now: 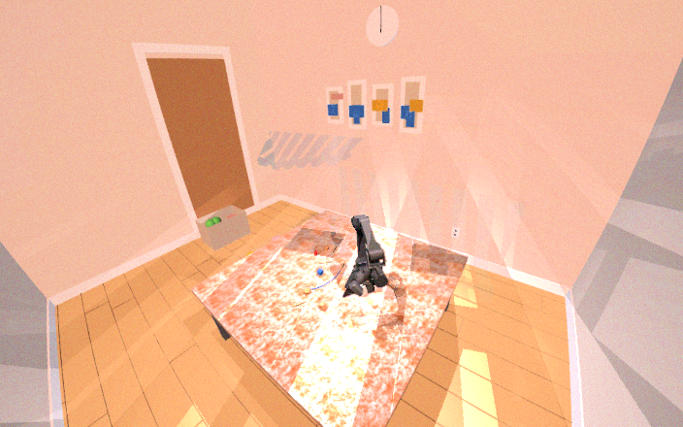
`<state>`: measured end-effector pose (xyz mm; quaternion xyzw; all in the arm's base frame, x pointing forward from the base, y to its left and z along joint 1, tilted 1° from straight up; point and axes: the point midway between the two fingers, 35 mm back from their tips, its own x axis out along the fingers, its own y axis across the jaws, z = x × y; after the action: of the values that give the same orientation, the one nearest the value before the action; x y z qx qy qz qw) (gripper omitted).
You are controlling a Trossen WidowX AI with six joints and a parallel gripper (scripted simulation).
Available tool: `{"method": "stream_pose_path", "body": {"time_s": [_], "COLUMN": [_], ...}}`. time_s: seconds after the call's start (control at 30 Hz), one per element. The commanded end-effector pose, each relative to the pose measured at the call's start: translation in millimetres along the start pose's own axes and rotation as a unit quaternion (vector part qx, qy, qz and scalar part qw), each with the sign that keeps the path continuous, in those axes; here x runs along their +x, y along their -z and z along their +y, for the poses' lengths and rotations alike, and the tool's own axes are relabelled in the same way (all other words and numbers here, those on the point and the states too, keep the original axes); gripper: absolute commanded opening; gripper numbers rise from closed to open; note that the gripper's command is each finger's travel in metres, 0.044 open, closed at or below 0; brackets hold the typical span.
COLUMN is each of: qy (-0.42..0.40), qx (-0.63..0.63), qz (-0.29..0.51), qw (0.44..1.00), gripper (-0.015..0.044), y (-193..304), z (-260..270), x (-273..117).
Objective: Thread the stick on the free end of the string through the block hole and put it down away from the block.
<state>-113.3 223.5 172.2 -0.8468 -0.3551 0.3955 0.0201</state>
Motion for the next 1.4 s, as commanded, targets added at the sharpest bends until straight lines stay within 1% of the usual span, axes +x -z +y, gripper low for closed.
{"method": "stream_pose_path", "body": {"time_s": [0.0, 0.03, 0.1, 0.3, 0.47, 0.63, 0.83, 1.0, 1.17, 1.37], "qy": [0.0, 0.0, -0.013, -0.124, -0.208, -0.28, -0.347, -0.385, -0.404, -0.411], "qx": [0.0, 0.0, 0.009, 0.094, 0.17, 0.248, 0.347, 0.432, 0.524, 0.621], "qz": [0.0, 0.0, -0.001, -0.012, -0.025, -0.041, -0.061, -0.075, -0.078, -0.078], "qw": [1.0, 1.0, 1.0, 0.988, 0.963, 0.927, 0.869, 0.812, 0.745, 0.663], "gripper": [0.0426, 0.044, 0.044, 0.044, 0.044, 0.044, 0.044, 0.044, 0.044, 0.044], "y": [0, 0, 3, 31, 55, 78, 104, 122, 136, 145], "z": [0, 0, 2, 23, 50, 84, 135, 185, 236, 302], "x": [0, 0, 6, 58, 97, 131, 163, 181, 191, 191]}}
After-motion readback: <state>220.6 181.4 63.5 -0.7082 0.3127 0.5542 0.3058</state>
